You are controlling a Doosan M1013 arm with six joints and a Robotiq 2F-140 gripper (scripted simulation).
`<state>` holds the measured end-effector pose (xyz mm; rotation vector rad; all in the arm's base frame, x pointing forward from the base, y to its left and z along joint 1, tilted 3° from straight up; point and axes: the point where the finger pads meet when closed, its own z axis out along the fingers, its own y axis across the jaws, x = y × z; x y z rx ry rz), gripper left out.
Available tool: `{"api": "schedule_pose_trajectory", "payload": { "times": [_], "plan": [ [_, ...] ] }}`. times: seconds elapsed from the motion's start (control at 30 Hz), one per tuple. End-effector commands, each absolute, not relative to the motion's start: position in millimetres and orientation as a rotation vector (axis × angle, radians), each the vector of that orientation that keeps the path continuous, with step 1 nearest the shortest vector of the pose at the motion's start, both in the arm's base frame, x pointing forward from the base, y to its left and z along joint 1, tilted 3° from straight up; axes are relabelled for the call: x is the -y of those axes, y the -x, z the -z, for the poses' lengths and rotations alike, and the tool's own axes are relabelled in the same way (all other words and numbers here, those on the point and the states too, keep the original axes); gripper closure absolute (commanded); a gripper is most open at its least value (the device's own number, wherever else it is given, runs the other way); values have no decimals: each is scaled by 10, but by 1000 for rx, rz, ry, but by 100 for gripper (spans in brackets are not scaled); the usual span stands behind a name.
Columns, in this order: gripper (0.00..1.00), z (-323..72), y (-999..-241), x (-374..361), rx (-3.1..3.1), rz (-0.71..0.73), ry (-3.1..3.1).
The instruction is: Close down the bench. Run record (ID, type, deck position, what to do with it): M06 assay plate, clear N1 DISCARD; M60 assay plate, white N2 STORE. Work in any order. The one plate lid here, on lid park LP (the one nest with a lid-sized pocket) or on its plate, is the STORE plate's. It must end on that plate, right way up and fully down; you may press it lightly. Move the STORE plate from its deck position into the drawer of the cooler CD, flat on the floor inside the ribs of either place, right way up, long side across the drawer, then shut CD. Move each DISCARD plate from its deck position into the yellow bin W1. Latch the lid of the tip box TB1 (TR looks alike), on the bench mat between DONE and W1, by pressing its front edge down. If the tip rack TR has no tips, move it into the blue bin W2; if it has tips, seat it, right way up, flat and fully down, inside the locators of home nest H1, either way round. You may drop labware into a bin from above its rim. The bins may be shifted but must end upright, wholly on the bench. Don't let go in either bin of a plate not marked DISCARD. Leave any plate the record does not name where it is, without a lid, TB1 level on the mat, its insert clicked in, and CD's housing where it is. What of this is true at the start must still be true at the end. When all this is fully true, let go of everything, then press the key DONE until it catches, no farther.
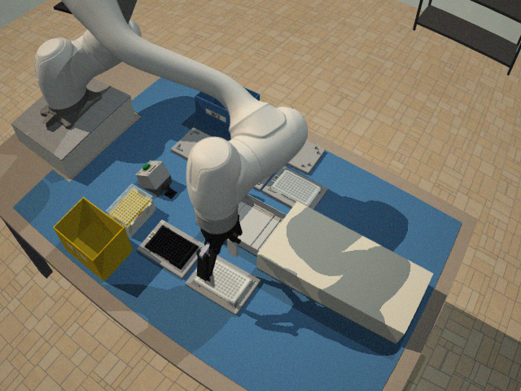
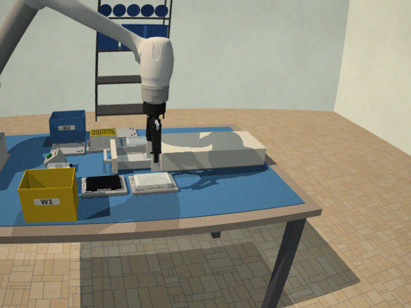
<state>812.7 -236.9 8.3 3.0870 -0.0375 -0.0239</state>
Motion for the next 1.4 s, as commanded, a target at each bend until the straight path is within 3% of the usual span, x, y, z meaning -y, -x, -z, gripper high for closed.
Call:
{"api": "schedule_pose_trajectory", "payload": {
  "times": [0.0,1.37],
  "plan": [
    [34,-57,-8127,2370,37,24,-3087],
    [34,423,-8120,2396,37,24,-3087]
  ]
}}
